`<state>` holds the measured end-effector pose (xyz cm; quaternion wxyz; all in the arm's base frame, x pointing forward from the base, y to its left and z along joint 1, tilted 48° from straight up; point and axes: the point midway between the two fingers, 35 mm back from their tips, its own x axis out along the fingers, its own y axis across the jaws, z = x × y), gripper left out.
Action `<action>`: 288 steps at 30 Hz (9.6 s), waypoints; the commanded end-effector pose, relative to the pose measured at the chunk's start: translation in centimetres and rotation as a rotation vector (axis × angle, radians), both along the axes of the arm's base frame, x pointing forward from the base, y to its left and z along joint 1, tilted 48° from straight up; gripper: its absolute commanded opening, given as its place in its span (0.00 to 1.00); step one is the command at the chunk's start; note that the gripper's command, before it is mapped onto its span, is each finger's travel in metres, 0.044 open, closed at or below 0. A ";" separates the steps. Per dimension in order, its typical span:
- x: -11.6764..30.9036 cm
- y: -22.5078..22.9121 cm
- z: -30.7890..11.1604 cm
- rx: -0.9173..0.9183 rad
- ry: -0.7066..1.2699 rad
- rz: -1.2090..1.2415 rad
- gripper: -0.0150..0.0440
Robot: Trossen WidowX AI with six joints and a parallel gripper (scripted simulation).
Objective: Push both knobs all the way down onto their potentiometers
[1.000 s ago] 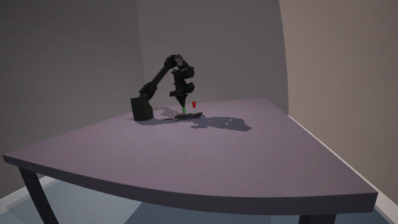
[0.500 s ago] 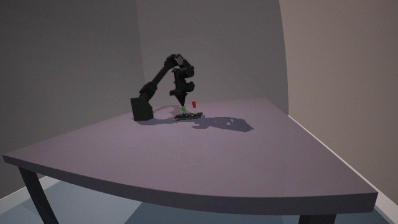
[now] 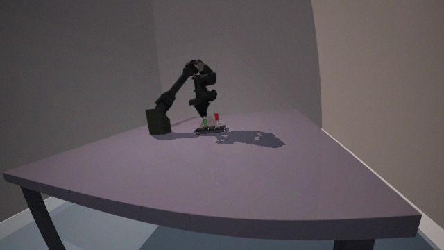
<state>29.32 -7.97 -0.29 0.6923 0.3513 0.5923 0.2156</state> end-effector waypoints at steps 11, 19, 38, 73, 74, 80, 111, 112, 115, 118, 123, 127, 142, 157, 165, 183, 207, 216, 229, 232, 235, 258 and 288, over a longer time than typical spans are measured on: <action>3.6 -3.4 1.9 -0.026 -0.052 -0.005 0.25; 5.4 -5.7 4.3 -0.007 -0.007 0.000 0.25; 6.1 -3.3 2.1 -0.007 -0.008 0.000 0.25; 6.3 -2.4 1.3 -0.006 -0.008 0.000 0.25; 6.3 -2.4 1.3 -0.006 -0.008 0.000 0.25; 6.3 -2.5 1.3 -0.006 -0.008 0.000 0.25; 6.6 -1.7 0.6 -0.006 -0.008 0.000 0.25; 6.6 -1.6 0.5 -0.006 -0.008 0.000 0.25; 6.6 -1.4 0.3 -0.006 -0.008 0.000 0.25; 6.7 -1.4 0.3 -0.006 -0.008 0.000 0.25; 6.7 -1.3 0.2 -0.006 -0.008 0.000 0.25; 6.7 -1.1 0.0 -0.005 -0.008 0.000 0.25; 6.9 -0.5 -0.5 -0.005 -0.008 0.000 0.25; 7.1 0.0 -1.0 -0.005 -0.009 0.000 0.25; 7.1 0.2 -1.2 -0.005 -0.009 0.000 0.25; 7.2 0.6 -1.5 -0.005 -0.009 0.000 0.25; 7.3 0.9 -1.8 -0.004 -0.009 0.000 0.25; 7.3 1.0 -1.9 -0.004 -0.009 0.000 0.25; 7.4 1.0 -1.9 -0.004 -0.009 0.000 0.25; 7.4 1.0 -1.9 -0.004 -0.009 0.000 0.25; 7.4 1.0 -1.9 -0.004 -0.009 0.000 0.25; 7.4 1.1 -2.0 -0.004 -0.009 0.000 0.25; 7.2 0.4 -1.4 -0.005 -0.008 0.000 0.25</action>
